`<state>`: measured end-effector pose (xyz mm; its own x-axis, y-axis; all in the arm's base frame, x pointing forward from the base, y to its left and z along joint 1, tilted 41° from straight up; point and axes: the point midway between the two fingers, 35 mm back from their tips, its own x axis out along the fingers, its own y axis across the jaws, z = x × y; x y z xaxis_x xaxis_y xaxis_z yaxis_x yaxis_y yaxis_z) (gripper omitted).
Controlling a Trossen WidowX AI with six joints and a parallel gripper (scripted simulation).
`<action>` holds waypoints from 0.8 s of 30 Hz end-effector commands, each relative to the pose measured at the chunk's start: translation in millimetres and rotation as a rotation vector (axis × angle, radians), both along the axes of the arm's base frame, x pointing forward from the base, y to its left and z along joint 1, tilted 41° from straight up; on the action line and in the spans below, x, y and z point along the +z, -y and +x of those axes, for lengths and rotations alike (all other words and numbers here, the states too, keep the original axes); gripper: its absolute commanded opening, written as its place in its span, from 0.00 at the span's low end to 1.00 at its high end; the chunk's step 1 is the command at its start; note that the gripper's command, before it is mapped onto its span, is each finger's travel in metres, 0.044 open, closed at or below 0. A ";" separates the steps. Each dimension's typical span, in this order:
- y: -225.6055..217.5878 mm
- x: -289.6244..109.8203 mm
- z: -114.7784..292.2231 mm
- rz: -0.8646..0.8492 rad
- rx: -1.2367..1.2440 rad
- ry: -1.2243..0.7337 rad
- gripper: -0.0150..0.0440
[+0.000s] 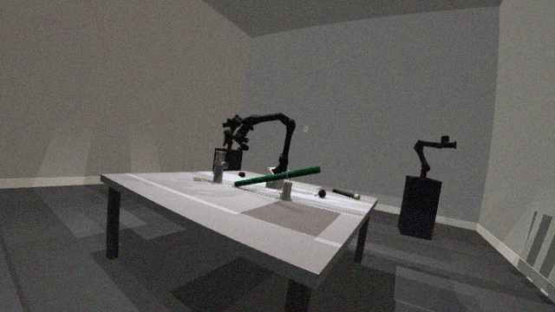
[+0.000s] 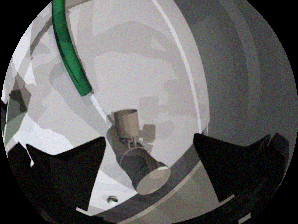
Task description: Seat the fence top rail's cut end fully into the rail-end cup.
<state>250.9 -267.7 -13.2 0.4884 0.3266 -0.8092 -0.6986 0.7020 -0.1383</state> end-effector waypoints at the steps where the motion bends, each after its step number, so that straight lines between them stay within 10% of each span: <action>1: -11.5 -15.3 0.7 0.006 0.008 -0.007 1.00; 24: -43.8 -62.4 13.9 0.007 0.008 -0.006 1.00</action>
